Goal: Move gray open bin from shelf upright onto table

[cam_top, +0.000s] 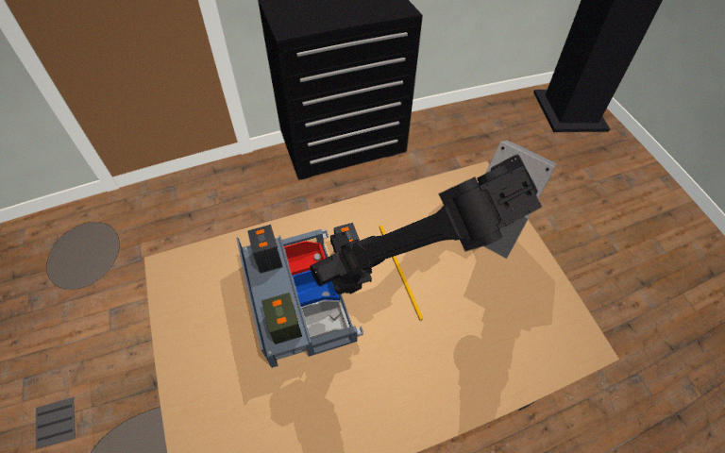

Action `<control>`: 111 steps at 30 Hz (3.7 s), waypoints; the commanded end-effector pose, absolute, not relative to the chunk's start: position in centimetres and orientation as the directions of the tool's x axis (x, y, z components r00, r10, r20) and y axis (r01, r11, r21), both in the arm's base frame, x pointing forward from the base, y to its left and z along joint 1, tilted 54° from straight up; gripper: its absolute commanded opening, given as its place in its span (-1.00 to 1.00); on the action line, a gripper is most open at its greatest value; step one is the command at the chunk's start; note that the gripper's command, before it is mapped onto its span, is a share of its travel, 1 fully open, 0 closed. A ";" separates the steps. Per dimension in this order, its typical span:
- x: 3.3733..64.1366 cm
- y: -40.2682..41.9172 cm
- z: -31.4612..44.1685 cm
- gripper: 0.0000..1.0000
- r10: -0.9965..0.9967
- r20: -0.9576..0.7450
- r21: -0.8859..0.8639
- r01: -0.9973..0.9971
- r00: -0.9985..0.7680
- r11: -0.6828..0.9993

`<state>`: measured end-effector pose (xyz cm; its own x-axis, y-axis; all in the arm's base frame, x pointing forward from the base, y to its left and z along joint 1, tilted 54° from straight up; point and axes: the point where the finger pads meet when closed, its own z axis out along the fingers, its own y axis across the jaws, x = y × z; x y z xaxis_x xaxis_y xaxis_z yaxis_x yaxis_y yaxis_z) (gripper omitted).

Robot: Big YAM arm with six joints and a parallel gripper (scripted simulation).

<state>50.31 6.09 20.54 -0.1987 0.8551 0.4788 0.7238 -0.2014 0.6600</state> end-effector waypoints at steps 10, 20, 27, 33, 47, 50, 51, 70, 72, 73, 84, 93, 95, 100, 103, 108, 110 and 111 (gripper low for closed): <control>52.3 7.0 23.0 -1.00 0.853 0.485 0.648 0.734 -0.193 -0.202; 52.5 7.3 23.8 -1.00 0.853 0.483 0.653 0.730 -0.200 -0.199; 52.4 7.3 24.0 -1.00 0.853 0.482 0.657 0.727 -0.202 -0.199; 52.4 7.3 24.0 -1.00 0.853 0.482 0.657 0.727 -0.202 -0.199; 52.4 7.3 24.0 -1.00 0.853 0.482 0.657 0.727 -0.202 -0.199; 52.4 7.3 24.0 -1.00 0.853 0.482 0.657 0.727 -0.202 -0.199; 52.4 7.3 24.0 -1.00 0.853 0.482 0.657 0.727 -0.202 -0.199; 52.4 7.3 24.0 -1.00 0.853 0.482 0.657 0.727 -0.202 -0.199; 52.4 7.3 24.0 -1.00 0.853 0.482 0.657 0.727 -0.202 -0.199; 52.4 7.3 24.0 -1.00 0.853 0.482 0.657 0.727 -0.202 -0.199; 52.4 7.3 24.0 -1.00 0.853 0.482 0.657 0.727 -0.202 -0.199; 53.0 7.5 23.4 -1.00 0.852 0.484 0.656 0.728 -0.200 -0.202; 53.9 8.2 22.6 -1.00 0.852 0.483 0.661 0.723 -0.203 -0.202; 55.2 9.4 21.1 -1.00 0.851 0.485 0.659 0.724 -0.203 -0.203; 55.3 7.9 23.0 0.81 0.857 0.477 0.686 0.692 -0.196 -0.224; 55.1 8.1 22.7 0.81 0.856 0.476 0.685 0.696 -0.201 -0.217; 55.2 8.1 22.1 0.81 0.856 0.478 0.677 0.703 -0.196 -0.217; 55.3 8.1 21.8 0.81 0.856 0.479 0.673 0.707 -0.193 -0.217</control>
